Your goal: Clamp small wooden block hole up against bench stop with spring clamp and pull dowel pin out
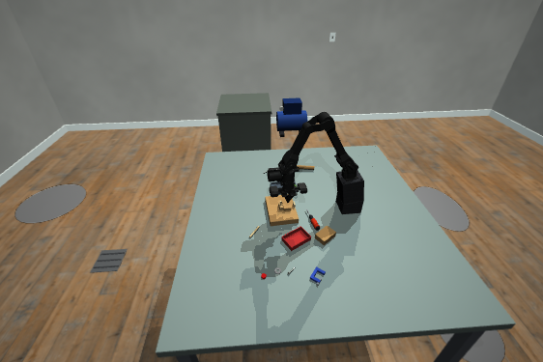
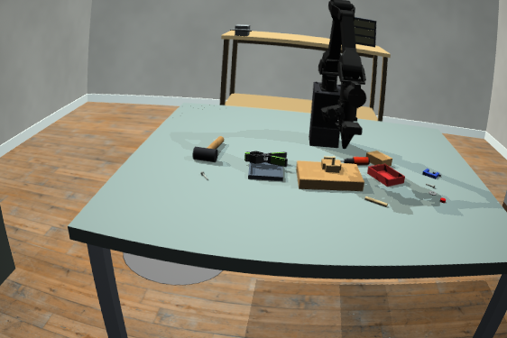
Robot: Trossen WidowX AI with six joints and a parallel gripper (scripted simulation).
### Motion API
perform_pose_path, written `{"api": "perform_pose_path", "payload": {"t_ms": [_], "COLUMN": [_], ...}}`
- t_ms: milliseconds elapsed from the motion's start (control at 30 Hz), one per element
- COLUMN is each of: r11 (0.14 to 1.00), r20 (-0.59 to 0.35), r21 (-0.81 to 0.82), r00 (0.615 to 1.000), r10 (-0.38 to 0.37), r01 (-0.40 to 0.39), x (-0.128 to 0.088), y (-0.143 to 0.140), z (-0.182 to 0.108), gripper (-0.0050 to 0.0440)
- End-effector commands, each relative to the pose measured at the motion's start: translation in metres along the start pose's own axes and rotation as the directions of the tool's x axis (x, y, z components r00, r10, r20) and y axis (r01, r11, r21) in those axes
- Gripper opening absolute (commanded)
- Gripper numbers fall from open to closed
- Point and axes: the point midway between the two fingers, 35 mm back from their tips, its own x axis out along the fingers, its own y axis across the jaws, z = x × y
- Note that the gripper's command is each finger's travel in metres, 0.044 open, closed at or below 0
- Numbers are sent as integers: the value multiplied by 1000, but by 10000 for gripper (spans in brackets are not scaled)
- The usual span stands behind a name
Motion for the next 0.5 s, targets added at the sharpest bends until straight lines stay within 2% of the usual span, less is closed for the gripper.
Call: {"api": "perform_pose_path", "payload": {"t_ms": [0,467], "r11": [1000,1000], "r20": [5,5], "r21": [27,27], "r00": [1000,1000], "r10": [-8,-8], "r01": [8,8], "x": [4,21], "y": [-2,-1], "z": [0,0], "gripper": [0,0]}}
